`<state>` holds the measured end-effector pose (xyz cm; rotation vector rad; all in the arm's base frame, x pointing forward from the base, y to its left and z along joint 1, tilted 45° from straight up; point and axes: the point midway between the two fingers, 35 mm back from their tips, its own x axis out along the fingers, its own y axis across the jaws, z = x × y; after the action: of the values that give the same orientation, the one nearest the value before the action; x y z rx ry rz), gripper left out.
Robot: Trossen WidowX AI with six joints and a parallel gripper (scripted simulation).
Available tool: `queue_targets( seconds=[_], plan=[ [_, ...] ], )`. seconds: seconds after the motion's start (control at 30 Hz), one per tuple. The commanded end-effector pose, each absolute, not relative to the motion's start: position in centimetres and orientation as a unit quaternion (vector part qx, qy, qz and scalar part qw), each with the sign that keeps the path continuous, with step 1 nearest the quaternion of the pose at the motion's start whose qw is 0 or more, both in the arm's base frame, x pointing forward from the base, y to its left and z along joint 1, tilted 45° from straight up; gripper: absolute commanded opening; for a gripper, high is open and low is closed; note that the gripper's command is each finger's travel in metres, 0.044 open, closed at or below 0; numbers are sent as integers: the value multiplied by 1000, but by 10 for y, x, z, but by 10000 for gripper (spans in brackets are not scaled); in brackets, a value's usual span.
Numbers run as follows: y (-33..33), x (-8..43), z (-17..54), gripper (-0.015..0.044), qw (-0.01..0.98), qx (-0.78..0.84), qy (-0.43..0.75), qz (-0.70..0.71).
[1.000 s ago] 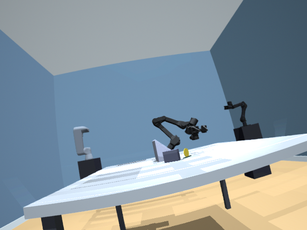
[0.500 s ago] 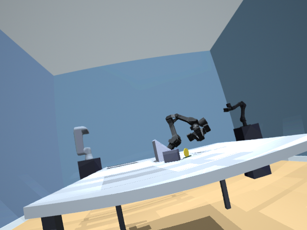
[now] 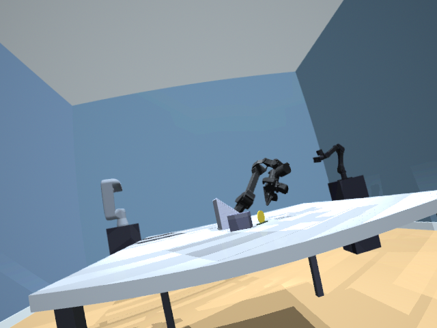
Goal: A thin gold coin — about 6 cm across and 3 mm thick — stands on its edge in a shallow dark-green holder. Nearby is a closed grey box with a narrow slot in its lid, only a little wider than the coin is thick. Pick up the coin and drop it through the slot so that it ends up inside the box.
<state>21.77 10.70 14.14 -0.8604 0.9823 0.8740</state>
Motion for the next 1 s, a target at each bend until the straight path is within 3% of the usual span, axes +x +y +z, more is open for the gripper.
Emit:
queue_targets(
  seconds=[0.0, 0.27, 0.97],
  plan=[
    [59, 238, 126, 161, 626, 218, 734, 147],
    [33, 255, 128, 161, 491, 441, 751, 19],
    [57, 251, 103, 161, 488, 446, 751, 17]
  ],
)
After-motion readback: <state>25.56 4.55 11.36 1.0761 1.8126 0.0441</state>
